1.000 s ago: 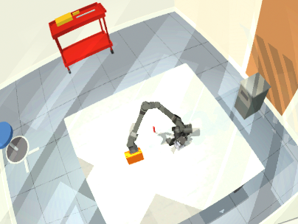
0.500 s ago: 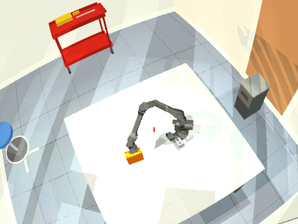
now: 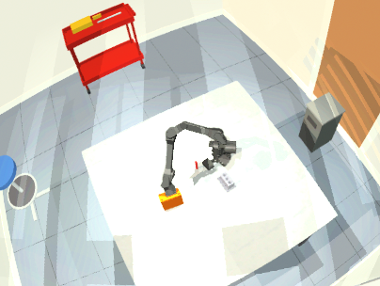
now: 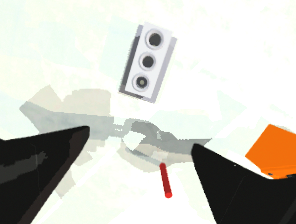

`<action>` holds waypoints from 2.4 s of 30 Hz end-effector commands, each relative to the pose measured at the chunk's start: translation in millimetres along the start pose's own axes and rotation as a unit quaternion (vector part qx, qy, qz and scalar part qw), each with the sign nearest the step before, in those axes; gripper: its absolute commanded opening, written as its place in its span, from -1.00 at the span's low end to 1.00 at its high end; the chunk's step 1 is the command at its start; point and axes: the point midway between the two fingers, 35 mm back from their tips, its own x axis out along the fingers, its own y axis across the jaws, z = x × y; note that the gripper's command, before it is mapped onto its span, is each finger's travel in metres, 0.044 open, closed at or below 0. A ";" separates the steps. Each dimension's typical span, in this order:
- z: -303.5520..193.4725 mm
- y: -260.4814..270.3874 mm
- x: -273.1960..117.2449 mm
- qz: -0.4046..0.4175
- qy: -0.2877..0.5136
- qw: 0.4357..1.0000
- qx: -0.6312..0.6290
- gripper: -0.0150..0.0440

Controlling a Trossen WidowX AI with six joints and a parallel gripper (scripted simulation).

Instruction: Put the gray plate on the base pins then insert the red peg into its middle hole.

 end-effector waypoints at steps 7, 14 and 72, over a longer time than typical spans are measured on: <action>-120.9 -55.6 6.6 0.001 0.006 0.991 -0.134 1.00; -129.3 -68.1 9.8 0.001 0.007 0.988 -0.153 1.00; -132.9 -66.5 107.9 0.003 0.009 0.988 -0.154 0.29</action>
